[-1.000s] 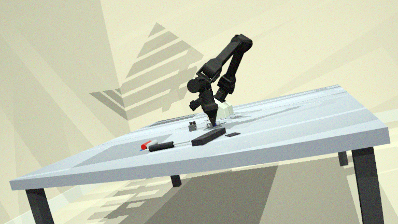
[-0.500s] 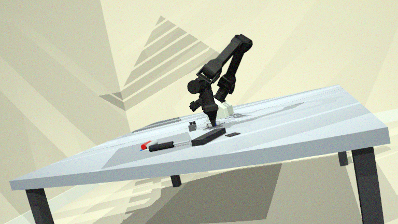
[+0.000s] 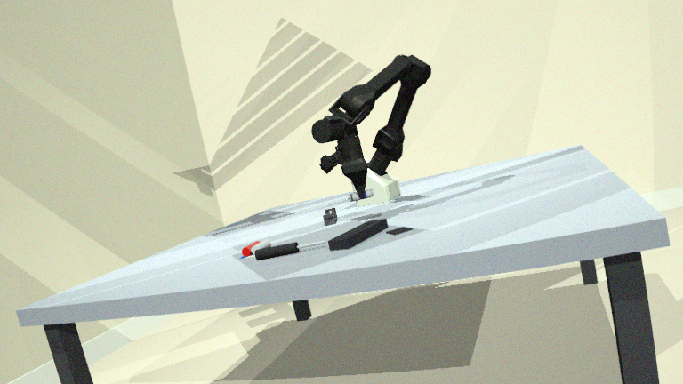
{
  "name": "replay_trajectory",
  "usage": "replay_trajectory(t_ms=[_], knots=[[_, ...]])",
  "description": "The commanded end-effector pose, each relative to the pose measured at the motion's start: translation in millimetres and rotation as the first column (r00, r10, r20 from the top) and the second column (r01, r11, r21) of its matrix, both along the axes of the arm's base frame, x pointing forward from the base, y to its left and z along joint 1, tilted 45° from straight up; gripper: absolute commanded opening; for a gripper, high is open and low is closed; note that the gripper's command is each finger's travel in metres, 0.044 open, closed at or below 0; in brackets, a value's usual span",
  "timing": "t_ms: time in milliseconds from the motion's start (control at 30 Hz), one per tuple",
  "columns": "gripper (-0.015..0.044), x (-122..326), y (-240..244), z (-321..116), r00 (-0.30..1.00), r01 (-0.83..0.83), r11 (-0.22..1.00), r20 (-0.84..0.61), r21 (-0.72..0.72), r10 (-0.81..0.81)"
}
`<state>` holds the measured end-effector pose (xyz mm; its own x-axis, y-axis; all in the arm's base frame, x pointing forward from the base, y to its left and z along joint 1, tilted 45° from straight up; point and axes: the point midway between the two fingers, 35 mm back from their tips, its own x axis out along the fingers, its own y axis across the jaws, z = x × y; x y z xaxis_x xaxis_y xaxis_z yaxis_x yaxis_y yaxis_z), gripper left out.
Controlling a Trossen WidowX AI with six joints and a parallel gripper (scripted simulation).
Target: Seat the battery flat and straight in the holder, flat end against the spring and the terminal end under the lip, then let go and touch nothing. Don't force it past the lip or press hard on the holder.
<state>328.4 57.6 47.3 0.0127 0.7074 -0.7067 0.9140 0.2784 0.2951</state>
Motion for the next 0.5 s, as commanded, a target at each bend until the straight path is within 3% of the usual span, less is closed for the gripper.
replay_trajectory(t_ms=[0, 233, 467], knots=[[0.0061, 0, -15, -6, 0.984, 0.126, 0.992, -0.124, -0.016, -0.127], [0.0061, -4, -44, -24, 0.806, 0.42, 0.901, -0.411, -0.106, -0.425], [0.0061, -10, -71, -40, 0.478, 0.625, 0.734, -0.612, -0.267, -0.63]])
